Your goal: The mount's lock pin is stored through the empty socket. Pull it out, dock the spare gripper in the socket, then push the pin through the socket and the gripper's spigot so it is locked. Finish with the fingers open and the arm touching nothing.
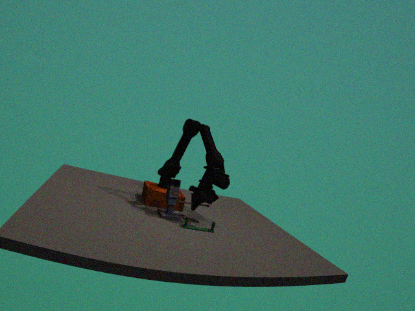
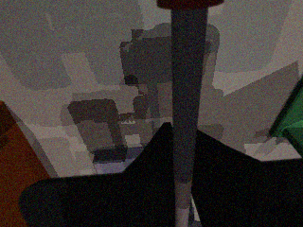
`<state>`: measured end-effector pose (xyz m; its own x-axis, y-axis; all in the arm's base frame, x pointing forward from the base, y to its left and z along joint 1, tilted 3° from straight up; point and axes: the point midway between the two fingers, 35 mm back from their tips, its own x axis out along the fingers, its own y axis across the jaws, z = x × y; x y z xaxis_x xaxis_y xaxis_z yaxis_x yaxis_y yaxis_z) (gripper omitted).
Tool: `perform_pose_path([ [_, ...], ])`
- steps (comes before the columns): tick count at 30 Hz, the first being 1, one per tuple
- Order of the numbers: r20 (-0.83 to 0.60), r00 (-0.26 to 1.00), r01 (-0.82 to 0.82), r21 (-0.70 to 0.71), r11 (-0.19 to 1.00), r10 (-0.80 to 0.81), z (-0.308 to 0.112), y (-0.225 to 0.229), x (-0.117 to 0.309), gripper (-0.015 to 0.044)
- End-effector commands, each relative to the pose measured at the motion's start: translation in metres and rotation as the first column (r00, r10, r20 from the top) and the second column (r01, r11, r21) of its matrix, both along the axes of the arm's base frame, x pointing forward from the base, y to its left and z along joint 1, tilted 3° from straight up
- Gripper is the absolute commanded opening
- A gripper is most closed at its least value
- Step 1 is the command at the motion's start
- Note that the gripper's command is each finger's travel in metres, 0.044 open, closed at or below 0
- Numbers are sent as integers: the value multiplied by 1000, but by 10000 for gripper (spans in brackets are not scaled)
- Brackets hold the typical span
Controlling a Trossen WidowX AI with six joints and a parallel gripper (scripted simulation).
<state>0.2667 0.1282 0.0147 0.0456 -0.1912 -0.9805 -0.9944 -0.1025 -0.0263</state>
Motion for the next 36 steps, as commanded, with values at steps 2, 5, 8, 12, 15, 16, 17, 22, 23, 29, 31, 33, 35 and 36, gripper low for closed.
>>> perform_pose_path([
  [2, 3, 1000, 3, 5, 1000, -3, -8, 1, -1, 0],
  [5, 2, 1000, 3, 5, 1000, -3, -6, -1, 0, 0],
  [8, 1, 1000, 3, 6, 1000, -3, -3, -4, 1, 0],
  [12, 2, 1000, 4, 6, 1000, -4, -3, -7, 1, 0],
  [15, 4, 1000, 4, 6, 1000, -4, -4, -9, -1, 0],
  [16, 4, 1000, 4, 6, 1000, -4, -5, -10, -2, 0],
  [17, 5, 1000, 4, 6, 1000, -4, -5, -10, -2, 0],
  [22, 5, 1000, 4, 6, 1000, -4, -5, -13, 0, 0],
  [23, 5, 1000, 4, 6, 1000, -4, -5, -14, 1, 0],
  [29, 4, 1000, 4, 6, 1000, -4, -5, -18, 1, 0],
  [31, 4, 1000, 4, 6, 1000, -4, -5, -20, 1, 0],
  [33, 4, 1000, 4, 6, 1000, -4, -5, -21, 1, 0],
  [35, 4, 1000, 4, 6, 1000, -4, -5, -22, 1, 0],
  [36, 4, 1000, 4, 6, 1000, -4, -6, -23, 1, 0],
])
